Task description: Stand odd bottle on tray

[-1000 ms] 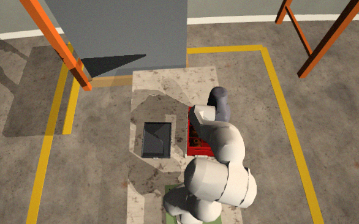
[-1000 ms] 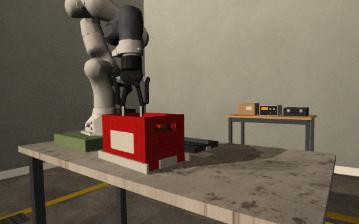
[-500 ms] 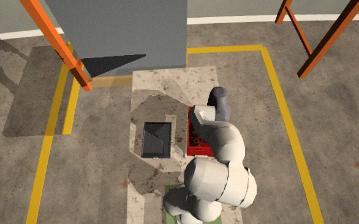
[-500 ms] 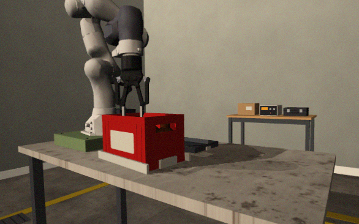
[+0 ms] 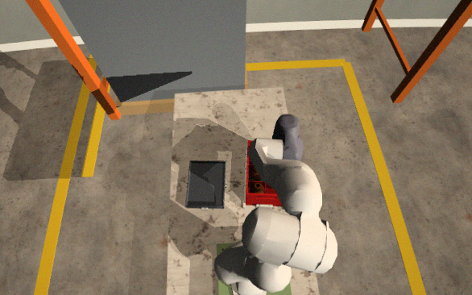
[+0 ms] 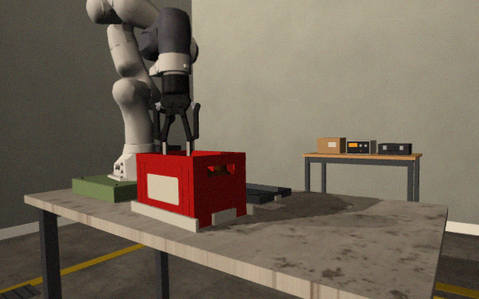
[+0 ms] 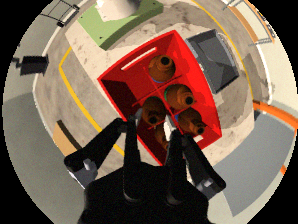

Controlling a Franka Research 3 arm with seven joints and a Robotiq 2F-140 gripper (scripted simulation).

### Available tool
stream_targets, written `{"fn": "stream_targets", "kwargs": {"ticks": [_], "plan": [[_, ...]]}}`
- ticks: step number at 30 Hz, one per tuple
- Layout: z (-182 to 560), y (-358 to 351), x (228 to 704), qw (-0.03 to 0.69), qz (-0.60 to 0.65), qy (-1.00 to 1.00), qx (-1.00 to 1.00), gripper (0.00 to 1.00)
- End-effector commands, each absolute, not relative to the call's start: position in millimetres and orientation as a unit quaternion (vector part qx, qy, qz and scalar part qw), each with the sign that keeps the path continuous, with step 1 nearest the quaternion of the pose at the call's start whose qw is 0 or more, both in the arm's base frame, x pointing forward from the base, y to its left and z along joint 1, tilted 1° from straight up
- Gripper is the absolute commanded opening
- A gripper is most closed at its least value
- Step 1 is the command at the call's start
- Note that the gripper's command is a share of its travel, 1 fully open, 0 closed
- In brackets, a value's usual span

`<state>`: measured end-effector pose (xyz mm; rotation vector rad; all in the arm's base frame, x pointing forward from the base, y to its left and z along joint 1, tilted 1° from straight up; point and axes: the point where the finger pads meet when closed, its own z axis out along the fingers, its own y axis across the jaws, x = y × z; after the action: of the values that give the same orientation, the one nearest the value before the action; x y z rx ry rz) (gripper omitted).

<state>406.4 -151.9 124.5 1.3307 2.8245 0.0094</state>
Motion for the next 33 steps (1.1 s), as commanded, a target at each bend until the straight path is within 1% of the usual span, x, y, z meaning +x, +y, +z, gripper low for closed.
{"fn": "stream_targets", "kwargs": {"ticks": [1,11,12,33], "plan": [[123.5,-151.0,406.4,0.009,0.003,0.906,0.424,0.44],[123.5,-151.0,406.4,0.009,0.003,0.906,0.424,0.44],[123.5,-151.0,406.4,0.009,0.003,0.906,0.424,0.10],[123.5,-151.0,406.4,0.009,0.003,0.906,0.424,0.10]]}}
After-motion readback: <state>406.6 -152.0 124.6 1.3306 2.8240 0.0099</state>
